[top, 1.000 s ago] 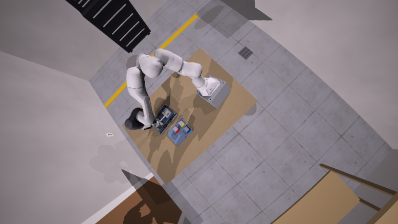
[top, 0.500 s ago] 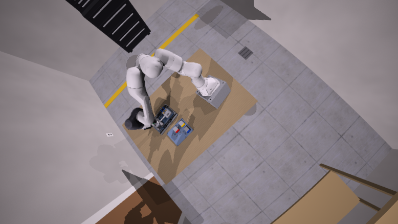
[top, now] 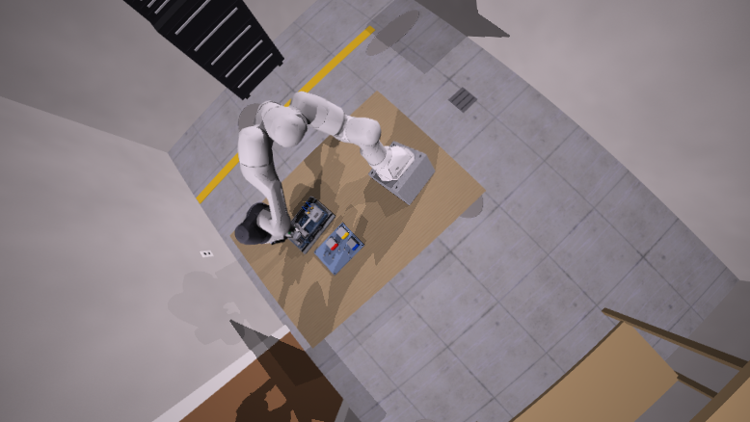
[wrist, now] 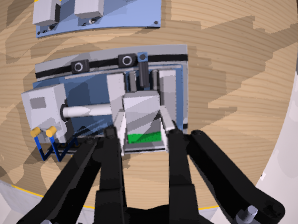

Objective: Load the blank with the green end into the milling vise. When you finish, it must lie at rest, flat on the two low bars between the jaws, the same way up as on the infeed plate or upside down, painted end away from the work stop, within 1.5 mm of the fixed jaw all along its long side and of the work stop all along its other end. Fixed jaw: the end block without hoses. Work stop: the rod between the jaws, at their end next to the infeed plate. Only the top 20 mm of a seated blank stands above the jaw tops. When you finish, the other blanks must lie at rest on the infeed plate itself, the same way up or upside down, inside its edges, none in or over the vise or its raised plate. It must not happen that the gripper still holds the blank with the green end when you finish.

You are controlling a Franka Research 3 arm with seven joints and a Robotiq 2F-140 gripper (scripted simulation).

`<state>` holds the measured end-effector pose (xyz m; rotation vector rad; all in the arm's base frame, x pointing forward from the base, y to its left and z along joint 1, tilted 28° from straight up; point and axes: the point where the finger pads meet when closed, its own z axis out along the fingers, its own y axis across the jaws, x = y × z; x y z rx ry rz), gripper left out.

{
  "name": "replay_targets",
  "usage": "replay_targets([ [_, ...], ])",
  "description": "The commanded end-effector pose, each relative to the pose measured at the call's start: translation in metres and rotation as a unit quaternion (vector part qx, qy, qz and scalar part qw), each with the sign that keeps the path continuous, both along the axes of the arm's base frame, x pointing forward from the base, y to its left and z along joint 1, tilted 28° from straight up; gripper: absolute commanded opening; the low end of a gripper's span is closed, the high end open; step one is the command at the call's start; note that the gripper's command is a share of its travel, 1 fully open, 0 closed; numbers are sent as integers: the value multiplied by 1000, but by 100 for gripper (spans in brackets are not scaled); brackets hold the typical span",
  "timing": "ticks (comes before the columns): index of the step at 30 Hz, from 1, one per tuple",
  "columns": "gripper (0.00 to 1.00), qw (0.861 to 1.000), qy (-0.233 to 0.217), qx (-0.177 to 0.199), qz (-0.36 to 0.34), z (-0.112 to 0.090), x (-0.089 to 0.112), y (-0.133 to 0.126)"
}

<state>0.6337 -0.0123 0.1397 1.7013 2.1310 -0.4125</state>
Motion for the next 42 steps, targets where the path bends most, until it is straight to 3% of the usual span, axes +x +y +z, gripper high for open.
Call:
replay_targets([
  [1,0,1000,-1,1,0,1,1,1],
  [42,0,1000,-3,2,0,4,3,4],
])
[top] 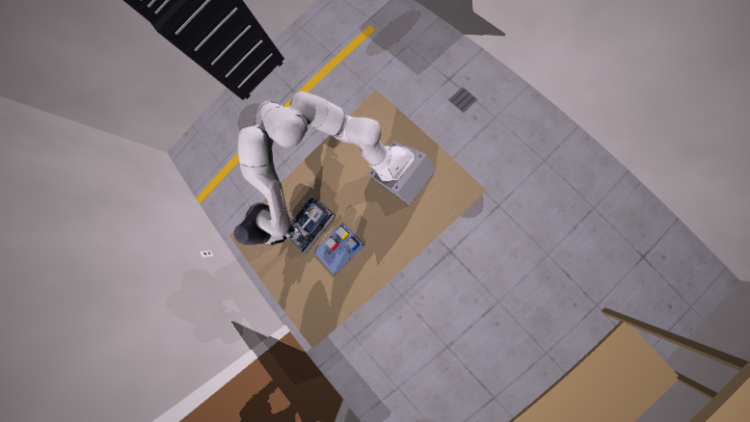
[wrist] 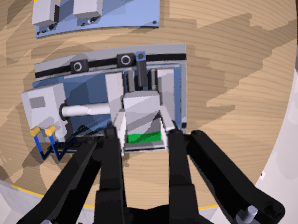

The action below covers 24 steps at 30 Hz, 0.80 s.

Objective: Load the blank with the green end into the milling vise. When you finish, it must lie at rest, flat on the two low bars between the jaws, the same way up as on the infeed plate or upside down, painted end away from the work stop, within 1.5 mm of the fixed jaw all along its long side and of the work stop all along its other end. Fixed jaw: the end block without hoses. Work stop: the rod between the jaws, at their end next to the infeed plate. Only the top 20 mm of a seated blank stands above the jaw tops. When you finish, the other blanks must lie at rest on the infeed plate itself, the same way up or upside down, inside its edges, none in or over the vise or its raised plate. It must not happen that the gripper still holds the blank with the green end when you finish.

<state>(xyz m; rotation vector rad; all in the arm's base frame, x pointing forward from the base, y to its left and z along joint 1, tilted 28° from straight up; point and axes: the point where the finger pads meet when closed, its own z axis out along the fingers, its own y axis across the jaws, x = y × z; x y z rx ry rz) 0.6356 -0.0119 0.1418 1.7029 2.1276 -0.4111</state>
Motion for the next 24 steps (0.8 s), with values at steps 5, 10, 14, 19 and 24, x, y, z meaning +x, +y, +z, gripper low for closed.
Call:
replay_targets([
  [5,0,1000,-2,2,1,2,1,3],
  [10,0,1000,-1,1,0,1,0,2],
  [14,0,1000,-2,2,1,2,1,4],
  [19,0,1000,-2,2,1,2,1,4],
  [24,0,1000,-2,2,1,2,1,4],
])
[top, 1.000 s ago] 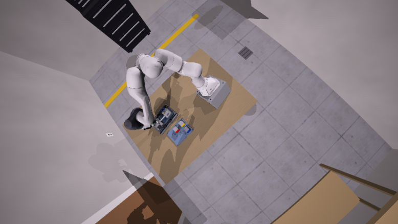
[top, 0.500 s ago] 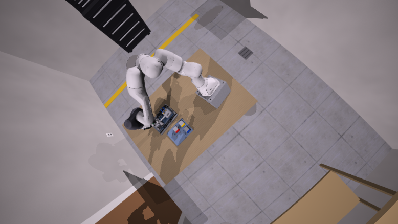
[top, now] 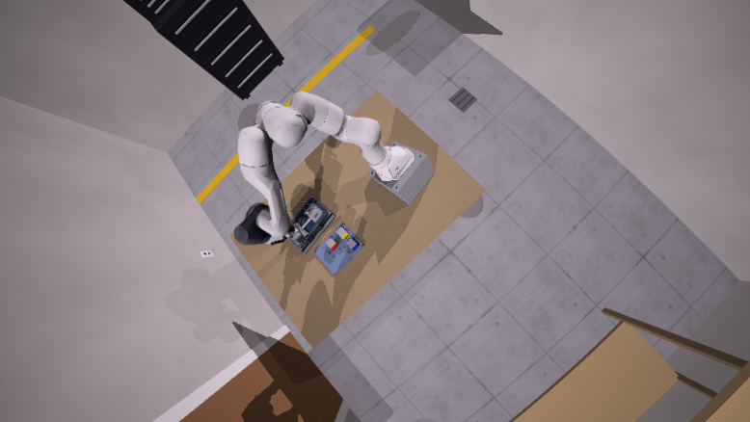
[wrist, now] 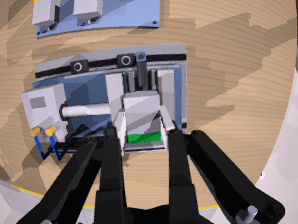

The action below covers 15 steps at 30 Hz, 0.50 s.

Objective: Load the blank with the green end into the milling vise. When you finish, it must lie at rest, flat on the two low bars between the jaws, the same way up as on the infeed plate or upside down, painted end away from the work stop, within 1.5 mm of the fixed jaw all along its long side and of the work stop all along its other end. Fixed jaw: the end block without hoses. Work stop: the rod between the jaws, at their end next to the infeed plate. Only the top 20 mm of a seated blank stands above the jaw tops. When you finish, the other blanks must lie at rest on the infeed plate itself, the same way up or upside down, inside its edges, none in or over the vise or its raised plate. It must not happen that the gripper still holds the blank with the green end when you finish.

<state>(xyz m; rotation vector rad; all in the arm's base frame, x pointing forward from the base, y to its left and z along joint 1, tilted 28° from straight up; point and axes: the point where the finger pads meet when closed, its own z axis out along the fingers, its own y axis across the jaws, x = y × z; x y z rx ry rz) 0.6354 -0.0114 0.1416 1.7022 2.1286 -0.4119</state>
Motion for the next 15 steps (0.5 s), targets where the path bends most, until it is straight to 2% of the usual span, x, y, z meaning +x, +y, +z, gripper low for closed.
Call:
replay_targets([
  [1,0,1000,-2,2,1,2,1,4],
  [15,0,1000,-2,2,1,-1,0,3],
])
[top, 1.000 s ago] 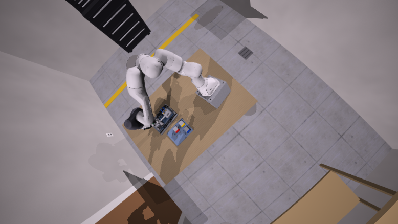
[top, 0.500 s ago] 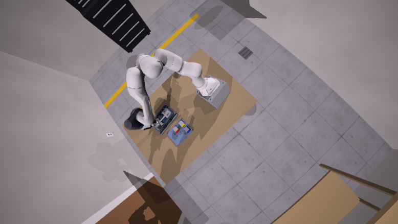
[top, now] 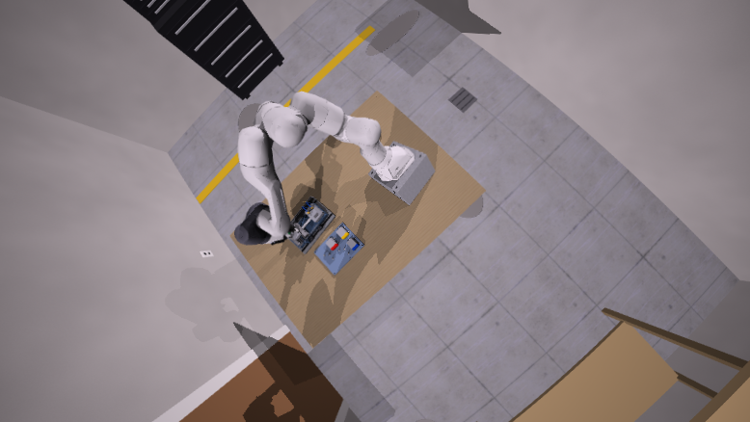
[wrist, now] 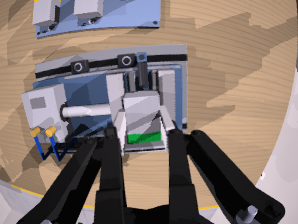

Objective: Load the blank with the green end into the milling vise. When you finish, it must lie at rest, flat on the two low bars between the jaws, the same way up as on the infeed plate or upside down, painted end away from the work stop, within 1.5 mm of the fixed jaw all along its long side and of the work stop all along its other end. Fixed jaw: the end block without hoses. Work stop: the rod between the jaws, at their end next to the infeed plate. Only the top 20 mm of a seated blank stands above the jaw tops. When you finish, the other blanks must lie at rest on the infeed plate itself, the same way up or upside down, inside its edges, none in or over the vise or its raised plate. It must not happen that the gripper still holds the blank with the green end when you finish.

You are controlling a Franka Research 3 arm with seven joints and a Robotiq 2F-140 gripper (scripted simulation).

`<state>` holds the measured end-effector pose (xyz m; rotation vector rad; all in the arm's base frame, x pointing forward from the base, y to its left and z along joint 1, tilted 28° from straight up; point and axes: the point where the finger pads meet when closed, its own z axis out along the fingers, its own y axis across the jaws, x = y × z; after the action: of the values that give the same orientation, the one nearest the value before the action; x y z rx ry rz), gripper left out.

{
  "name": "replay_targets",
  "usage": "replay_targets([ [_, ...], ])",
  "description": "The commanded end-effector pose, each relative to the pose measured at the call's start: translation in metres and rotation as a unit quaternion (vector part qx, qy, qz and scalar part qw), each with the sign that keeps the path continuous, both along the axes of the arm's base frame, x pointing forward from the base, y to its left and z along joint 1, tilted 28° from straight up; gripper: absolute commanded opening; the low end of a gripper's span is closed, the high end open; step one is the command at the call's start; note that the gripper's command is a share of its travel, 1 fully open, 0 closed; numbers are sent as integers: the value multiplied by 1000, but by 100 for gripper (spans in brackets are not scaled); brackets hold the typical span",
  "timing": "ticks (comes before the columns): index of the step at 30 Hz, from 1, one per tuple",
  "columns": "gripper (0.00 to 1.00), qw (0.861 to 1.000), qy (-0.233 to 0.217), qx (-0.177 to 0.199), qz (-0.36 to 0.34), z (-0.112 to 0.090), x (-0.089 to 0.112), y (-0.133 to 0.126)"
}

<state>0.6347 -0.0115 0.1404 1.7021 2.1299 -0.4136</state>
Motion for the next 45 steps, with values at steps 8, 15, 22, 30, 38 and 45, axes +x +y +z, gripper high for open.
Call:
replay_targets([
  [8,0,1000,-3,2,1,0,1,3],
  [15,0,1000,-3,2,1,0,1,3],
  [22,0,1000,-1,1,0,-1,0,2],
  [30,0,1000,-3,2,1,-1,1,4],
  [38,0,1000,0,0,1,-2,0,2],
  [45,0,1000,-3,2,1,-1,1,6],
])
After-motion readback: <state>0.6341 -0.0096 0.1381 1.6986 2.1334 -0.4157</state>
